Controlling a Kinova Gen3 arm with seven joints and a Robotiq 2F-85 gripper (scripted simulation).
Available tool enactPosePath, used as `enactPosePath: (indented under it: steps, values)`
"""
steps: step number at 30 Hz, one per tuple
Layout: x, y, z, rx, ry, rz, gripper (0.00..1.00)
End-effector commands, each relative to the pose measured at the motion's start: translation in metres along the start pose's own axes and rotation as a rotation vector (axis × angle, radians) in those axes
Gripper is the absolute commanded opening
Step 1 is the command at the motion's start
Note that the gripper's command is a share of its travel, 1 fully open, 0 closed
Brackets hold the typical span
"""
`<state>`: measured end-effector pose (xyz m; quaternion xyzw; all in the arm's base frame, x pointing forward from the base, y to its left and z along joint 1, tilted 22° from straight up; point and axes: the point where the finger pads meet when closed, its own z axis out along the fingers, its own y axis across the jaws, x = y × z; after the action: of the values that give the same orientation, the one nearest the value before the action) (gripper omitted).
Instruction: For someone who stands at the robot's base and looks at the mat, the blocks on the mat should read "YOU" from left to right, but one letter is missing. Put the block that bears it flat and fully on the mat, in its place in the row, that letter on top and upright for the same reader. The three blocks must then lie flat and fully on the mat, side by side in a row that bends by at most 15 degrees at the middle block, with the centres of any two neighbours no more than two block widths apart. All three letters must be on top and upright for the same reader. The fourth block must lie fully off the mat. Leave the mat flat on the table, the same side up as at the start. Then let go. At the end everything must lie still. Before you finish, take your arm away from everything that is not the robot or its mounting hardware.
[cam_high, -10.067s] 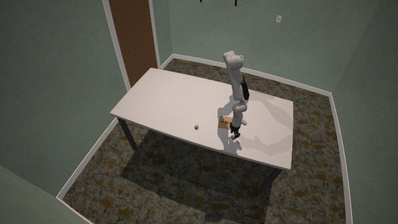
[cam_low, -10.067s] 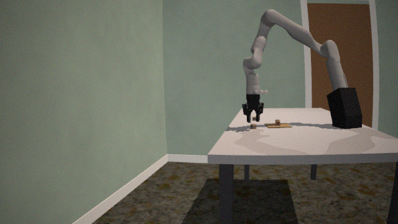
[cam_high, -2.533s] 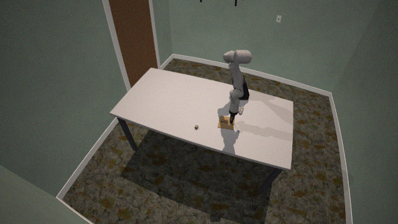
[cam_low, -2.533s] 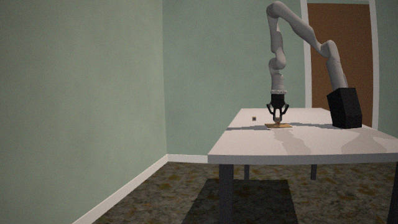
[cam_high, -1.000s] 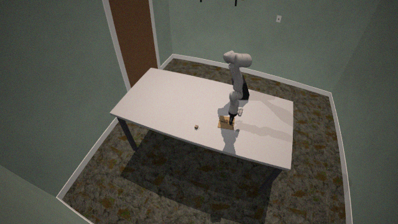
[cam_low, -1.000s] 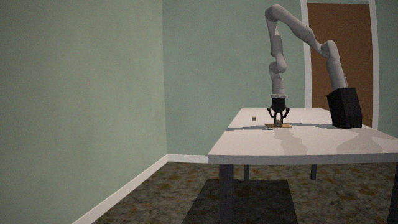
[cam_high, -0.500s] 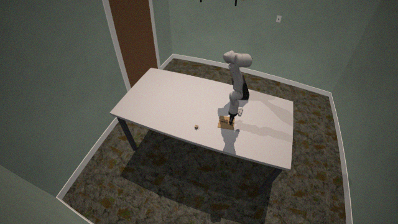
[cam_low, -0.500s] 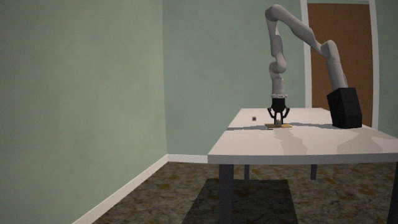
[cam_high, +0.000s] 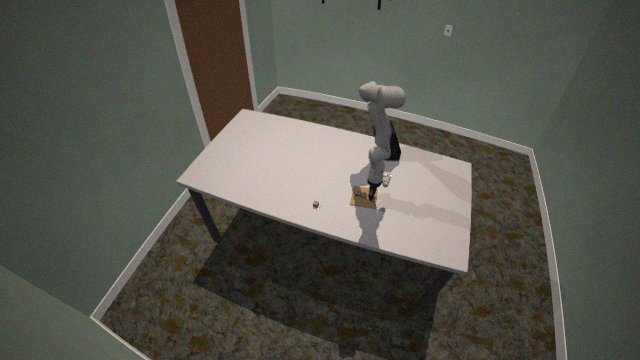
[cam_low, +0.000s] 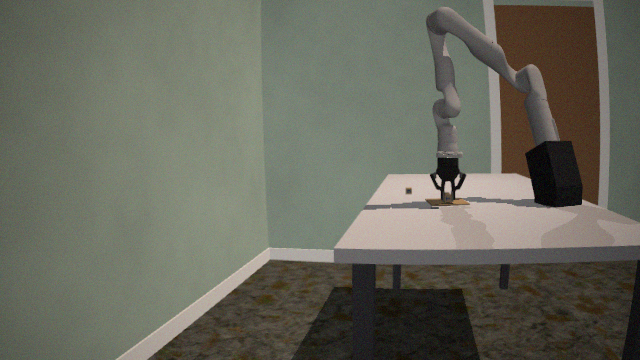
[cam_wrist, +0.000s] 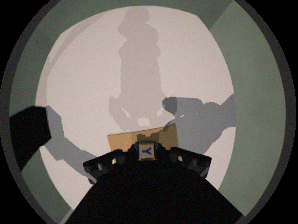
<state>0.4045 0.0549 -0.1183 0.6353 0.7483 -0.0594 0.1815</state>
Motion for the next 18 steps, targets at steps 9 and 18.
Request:
enactPosePath:
  steps: [9,18]
  values:
    - [0.0003,0.0005,-0.0005,-0.001,0.001,0.0,0.21]
    - [0.0003,0.0005,0.0012,-0.001,0.001,0.0,0.21]
